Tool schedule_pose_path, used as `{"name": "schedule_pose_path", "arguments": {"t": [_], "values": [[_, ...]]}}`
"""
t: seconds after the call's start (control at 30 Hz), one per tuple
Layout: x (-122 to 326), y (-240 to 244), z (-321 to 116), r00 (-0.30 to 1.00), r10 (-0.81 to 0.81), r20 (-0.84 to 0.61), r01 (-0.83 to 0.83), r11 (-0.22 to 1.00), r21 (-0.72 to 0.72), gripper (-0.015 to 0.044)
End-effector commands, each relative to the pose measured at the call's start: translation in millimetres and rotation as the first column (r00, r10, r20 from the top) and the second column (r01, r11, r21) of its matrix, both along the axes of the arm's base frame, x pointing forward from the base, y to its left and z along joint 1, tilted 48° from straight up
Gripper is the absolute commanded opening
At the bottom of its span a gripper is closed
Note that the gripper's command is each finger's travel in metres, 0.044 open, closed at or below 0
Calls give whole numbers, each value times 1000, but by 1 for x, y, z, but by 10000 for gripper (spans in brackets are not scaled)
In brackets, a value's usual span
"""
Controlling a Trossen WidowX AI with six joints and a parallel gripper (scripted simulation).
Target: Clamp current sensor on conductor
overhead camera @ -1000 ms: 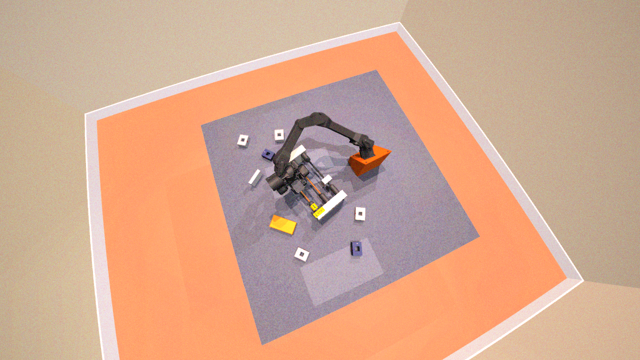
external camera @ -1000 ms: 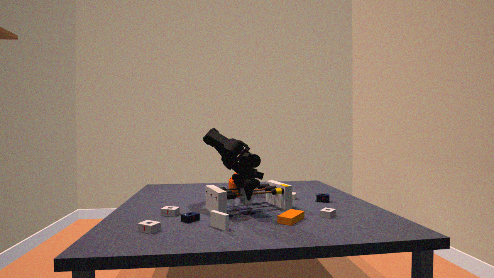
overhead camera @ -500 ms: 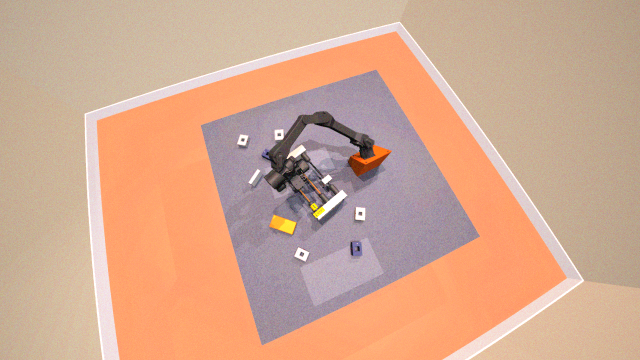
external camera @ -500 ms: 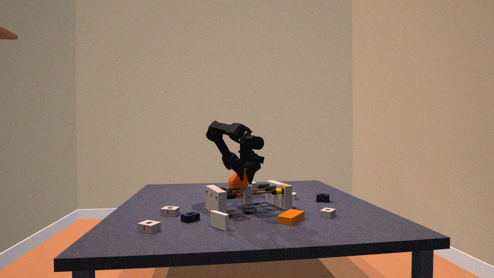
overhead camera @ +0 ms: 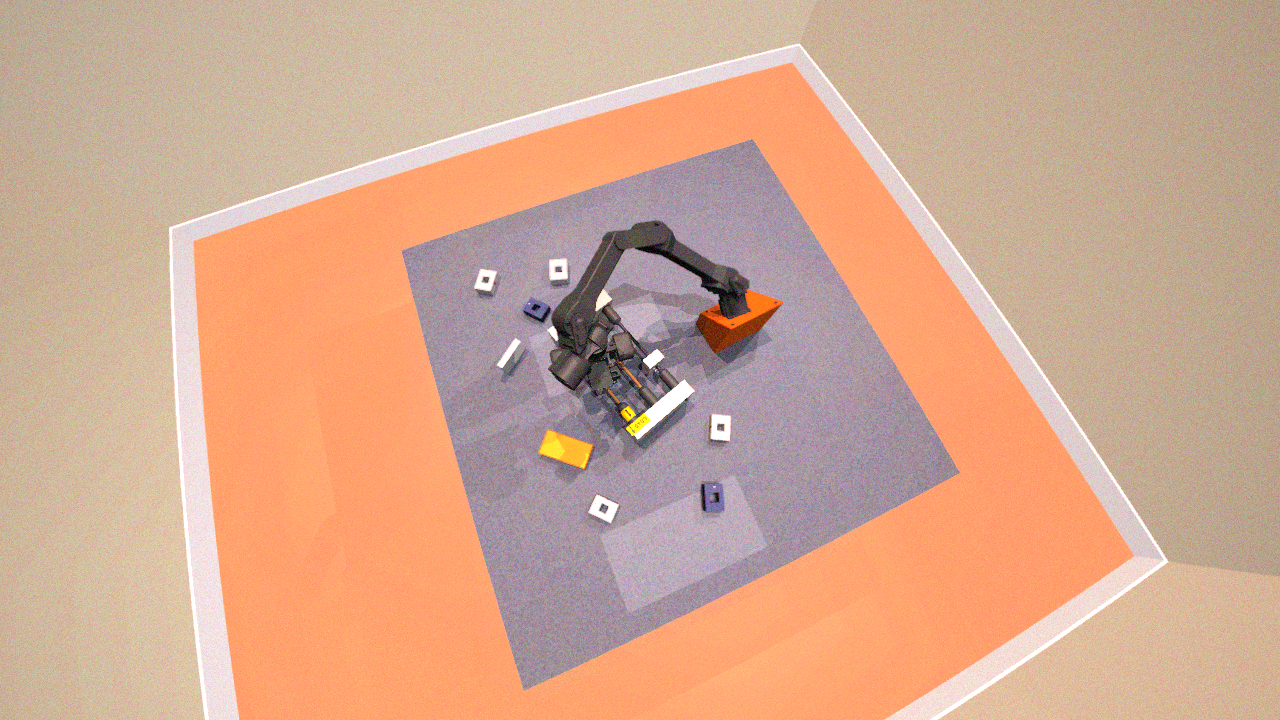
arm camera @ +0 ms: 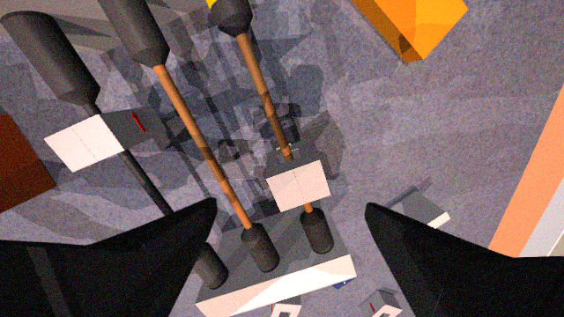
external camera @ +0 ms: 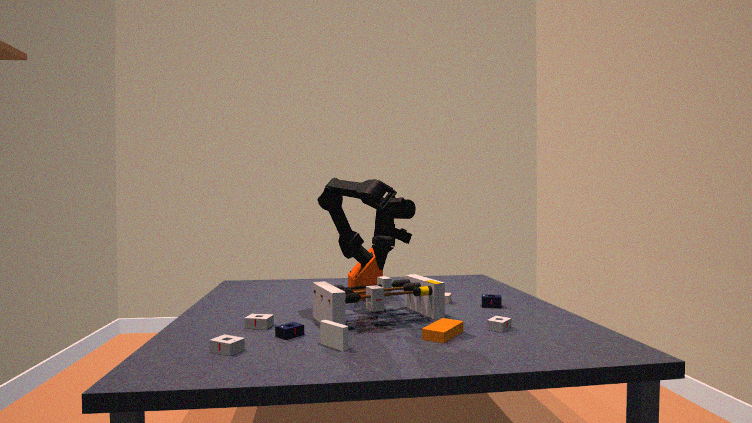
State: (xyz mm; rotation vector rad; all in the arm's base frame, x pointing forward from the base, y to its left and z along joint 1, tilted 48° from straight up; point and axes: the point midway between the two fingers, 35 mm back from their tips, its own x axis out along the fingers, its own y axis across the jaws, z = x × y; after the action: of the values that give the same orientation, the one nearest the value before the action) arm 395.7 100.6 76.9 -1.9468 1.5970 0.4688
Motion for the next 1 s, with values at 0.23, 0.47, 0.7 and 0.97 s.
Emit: {"name": "schedule_pose_path", "arguments": {"t": [0.23, 0.47, 0.7, 0.97], "values": [[-52, 24, -42, 531, -323, 784, 209, 946, 248, 440], [-73, 28, -52, 246, -406, 880, 105, 914, 392, 440], [-93, 31, -59, -22, -532, 846, -63, 846, 530, 440], [-113, 31, -64, -245, -709, 661, -309, 704, 640, 440]]}}
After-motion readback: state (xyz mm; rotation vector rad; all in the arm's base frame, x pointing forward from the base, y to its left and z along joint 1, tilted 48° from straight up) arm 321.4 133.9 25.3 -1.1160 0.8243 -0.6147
